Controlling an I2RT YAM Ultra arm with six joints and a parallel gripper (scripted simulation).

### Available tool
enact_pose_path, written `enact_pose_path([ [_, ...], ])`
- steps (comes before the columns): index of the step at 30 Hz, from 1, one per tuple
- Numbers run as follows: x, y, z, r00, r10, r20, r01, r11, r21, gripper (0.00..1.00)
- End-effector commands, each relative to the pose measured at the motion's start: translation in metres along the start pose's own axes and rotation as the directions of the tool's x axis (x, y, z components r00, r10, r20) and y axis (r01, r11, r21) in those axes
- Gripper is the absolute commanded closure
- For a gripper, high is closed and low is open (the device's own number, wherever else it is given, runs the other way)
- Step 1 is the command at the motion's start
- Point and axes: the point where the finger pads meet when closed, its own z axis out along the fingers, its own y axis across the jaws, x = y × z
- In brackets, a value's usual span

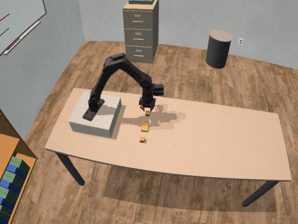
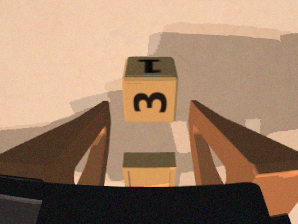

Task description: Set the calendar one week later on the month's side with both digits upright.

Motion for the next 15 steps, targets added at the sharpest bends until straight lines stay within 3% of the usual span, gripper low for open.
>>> enact_pose_path([
  [1, -0.001, -0.002, -0.003, 1.0, 0.0, 0.004, 0.0, 1.0, 0.011, 0.55],
  [15, -0.001, -0.002, 0.009, 1.0, 0.0, 0.004, 0.0, 1.0, 0.011, 0.55],
])
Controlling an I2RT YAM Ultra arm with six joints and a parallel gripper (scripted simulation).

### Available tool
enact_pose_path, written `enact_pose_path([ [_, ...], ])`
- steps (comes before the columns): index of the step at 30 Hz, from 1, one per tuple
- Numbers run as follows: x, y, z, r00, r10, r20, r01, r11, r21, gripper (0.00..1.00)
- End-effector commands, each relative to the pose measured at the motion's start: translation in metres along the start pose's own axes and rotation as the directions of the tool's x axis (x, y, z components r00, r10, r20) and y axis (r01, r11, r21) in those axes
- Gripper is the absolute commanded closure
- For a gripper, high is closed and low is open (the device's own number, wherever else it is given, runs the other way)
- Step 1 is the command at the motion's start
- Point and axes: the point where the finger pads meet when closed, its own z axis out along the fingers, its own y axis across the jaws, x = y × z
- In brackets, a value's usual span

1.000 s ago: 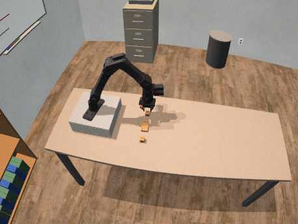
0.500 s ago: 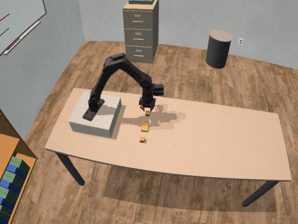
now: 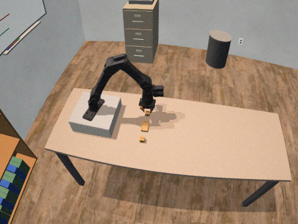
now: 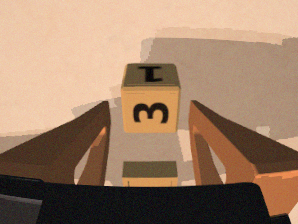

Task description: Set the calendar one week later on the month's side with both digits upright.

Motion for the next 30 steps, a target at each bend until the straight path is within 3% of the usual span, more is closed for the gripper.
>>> enact_pose_path([
  [1, -0.001, -0.003, 0.001, 1.0, 0.0, 0.004, 0.0, 1.0, 0.011, 0.55],
  [11, -0.001, -0.003, 0.014, 1.0, 0.0, 0.004, 0.0, 1.0, 0.011, 0.55],
  [30, -0.001, -0.003, 0.015, 1.0, 0.0, 0.004, 0.0, 1.0, 0.011, 0.55],
])
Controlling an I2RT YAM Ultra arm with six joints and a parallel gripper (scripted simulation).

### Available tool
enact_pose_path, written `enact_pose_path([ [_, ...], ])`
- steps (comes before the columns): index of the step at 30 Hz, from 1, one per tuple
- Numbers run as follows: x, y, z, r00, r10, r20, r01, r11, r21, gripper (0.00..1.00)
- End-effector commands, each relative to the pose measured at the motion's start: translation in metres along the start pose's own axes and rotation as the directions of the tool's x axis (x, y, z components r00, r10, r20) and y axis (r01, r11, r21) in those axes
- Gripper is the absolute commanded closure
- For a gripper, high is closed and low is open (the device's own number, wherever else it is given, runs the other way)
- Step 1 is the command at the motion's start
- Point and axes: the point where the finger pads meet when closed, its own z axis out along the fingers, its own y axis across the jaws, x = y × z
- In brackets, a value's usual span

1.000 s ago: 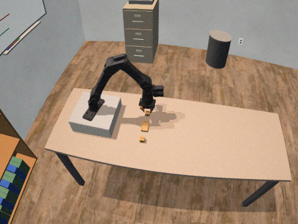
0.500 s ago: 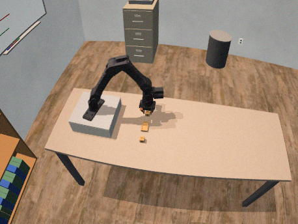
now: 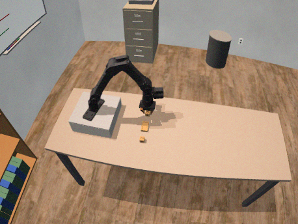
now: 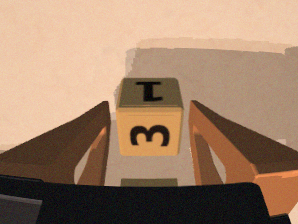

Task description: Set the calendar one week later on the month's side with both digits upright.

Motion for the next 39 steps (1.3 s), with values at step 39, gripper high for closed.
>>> enact_pose_path([
  [39, -0.0011, -0.0023, -0.0028, 1.0, 0.0, 0.004, 0.0, 1.0, 0.009, 0.74],
])
